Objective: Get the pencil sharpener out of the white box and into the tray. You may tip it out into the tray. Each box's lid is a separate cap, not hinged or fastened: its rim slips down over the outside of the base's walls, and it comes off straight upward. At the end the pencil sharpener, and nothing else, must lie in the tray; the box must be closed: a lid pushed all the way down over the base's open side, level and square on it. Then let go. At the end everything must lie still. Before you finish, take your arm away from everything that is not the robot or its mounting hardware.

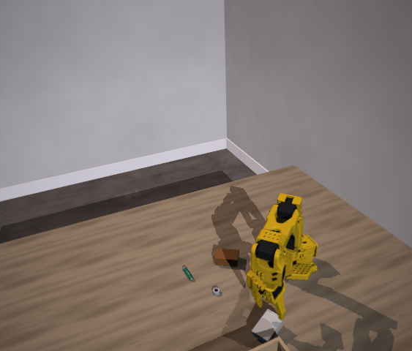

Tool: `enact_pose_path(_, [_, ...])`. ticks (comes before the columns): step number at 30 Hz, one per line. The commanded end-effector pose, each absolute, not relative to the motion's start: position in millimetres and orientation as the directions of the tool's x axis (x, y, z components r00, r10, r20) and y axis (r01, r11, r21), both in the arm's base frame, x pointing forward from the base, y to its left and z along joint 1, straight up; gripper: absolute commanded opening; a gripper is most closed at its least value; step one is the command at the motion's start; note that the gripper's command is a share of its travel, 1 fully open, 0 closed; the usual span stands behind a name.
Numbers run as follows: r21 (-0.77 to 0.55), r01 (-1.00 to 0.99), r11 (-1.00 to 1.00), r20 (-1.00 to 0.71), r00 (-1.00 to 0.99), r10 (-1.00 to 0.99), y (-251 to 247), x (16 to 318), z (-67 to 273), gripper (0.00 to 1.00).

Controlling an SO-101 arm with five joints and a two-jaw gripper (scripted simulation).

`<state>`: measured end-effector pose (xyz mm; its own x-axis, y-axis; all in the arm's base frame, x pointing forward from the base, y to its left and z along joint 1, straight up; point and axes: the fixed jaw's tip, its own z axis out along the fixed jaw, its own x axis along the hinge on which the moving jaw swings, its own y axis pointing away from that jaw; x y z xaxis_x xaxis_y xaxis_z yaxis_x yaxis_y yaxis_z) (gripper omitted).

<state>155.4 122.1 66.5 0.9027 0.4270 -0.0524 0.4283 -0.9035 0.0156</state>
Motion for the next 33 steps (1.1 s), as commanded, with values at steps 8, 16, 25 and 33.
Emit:
enact_pose_path(8, [0.0, 0.431, -0.903, 0.0, 0.903, 0.431, 124.1, 161.7, 77.4, 0.3])
enact_pose_path(16, [0.0, 0.431, -0.903, 0.0, 0.903, 0.431, 124.1, 163.5, 78.0, 0.3])
enact_pose_path(25, [0.0, 0.431, -0.903, 0.0, 0.903, 0.431, 124.1, 163.5, 78.0, 0.3])
enact_pose_path(33, [0.0, 0.431, -0.903, 0.0, 0.903, 0.431, 124.1, 163.5, 78.0, 0.3])
